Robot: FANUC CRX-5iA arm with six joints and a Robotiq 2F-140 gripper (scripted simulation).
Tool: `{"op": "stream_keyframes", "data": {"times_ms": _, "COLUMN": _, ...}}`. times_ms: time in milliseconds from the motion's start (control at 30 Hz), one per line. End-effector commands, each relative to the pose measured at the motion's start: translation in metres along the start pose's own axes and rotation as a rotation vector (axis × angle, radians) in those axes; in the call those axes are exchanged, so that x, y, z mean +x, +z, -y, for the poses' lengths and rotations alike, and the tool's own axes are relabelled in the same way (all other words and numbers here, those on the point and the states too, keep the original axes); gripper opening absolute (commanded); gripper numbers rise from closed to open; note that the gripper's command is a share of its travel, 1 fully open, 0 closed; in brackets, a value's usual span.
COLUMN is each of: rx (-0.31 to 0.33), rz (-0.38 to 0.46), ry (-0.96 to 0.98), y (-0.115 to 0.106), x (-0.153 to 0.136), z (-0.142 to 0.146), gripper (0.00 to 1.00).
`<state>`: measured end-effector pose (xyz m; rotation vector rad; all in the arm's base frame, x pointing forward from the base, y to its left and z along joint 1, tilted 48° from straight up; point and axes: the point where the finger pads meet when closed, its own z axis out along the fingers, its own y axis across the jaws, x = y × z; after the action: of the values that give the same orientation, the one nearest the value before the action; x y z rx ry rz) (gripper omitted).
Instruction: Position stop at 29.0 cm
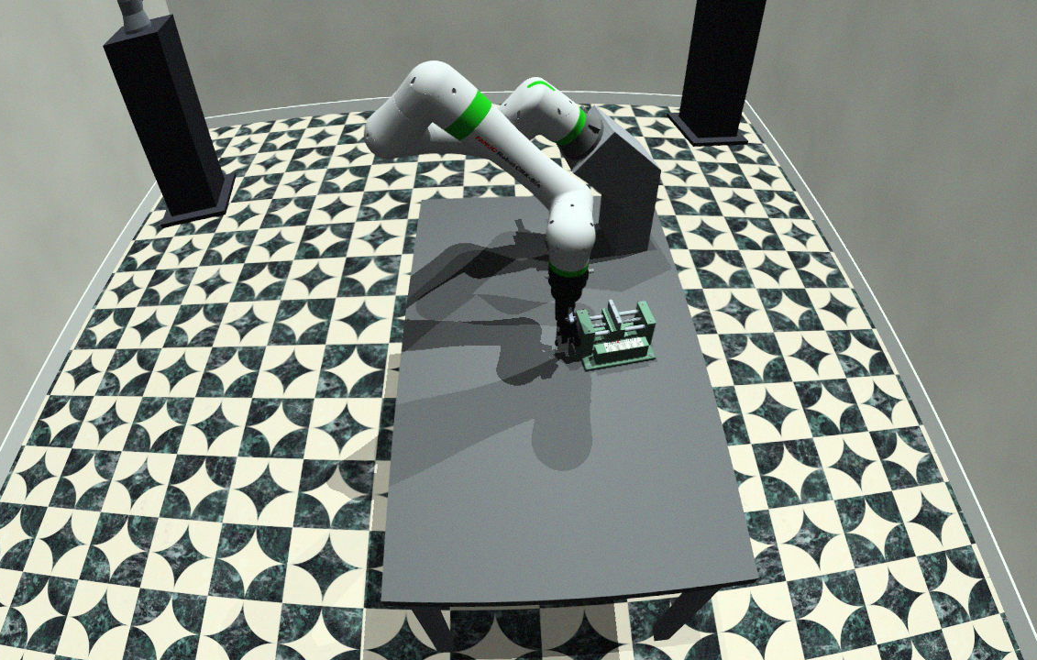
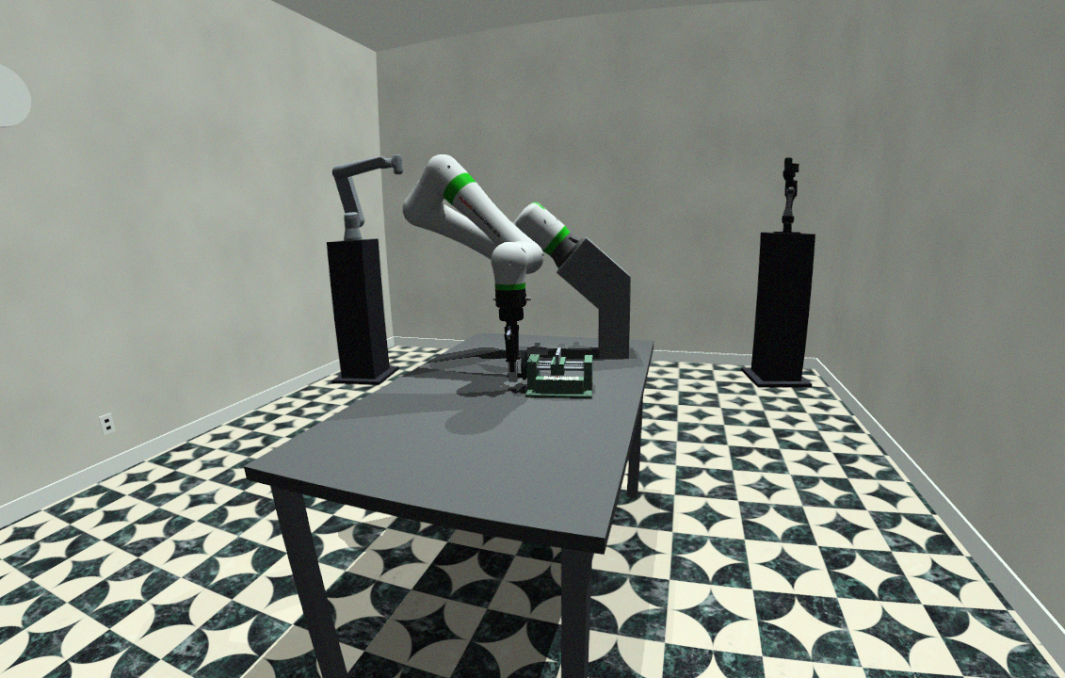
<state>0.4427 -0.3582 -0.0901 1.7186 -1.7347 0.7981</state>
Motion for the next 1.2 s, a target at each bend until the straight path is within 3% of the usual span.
{"op": "stream_keyframes", "data": {"times_ms": 0, "rx": 0.001, "rz": 0.000, "ry": 0.000, "y": 0.002, "x": 0.000, "z": -0.005, "gripper": 0.04}}
{"op": "stream_keyframes", "data": {"times_ms": 500, "rx": 0.001, "rz": 0.000, "ry": 0.000, "y": -0.015, "x": 0.000, "z": -0.041, "gripper": 0.04}}
{"op": "stream_keyframes", "data": {"times_ms": 1167, "rx": 0.001, "rz": 0.000, "ry": 0.000, "y": -0.044, "x": 0.000, "z": -0.041, "gripper": 0.04}}
